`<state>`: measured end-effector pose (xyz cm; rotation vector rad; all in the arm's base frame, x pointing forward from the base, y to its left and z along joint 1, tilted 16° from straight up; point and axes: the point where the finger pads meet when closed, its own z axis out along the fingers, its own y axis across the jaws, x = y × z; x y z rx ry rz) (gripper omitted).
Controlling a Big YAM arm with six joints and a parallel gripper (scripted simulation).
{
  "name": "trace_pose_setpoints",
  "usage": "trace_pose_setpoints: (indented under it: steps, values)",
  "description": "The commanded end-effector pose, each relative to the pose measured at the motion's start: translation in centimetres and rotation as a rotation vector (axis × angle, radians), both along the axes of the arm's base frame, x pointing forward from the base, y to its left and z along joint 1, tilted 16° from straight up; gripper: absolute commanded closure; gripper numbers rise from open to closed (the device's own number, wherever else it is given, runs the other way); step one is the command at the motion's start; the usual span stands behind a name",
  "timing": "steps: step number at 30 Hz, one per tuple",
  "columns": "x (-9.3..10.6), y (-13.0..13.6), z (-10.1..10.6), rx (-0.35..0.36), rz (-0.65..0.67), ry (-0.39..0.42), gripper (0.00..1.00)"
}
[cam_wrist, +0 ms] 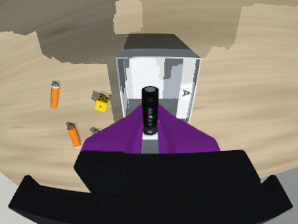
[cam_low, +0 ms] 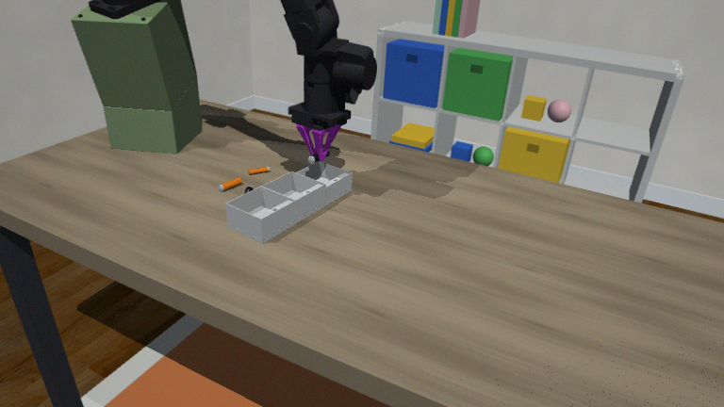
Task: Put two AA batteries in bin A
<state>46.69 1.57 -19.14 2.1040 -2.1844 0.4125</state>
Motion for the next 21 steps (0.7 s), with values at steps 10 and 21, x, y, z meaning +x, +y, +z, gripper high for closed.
trace_pose_setpoints:
  steps: [10,21]
  values:
    - [1.2,0.5,0.2,0.008,0.001,-0.013,0.91]
    - [0.7,-0.5,-1.5,0.006,-0.003,0.0,0.91]
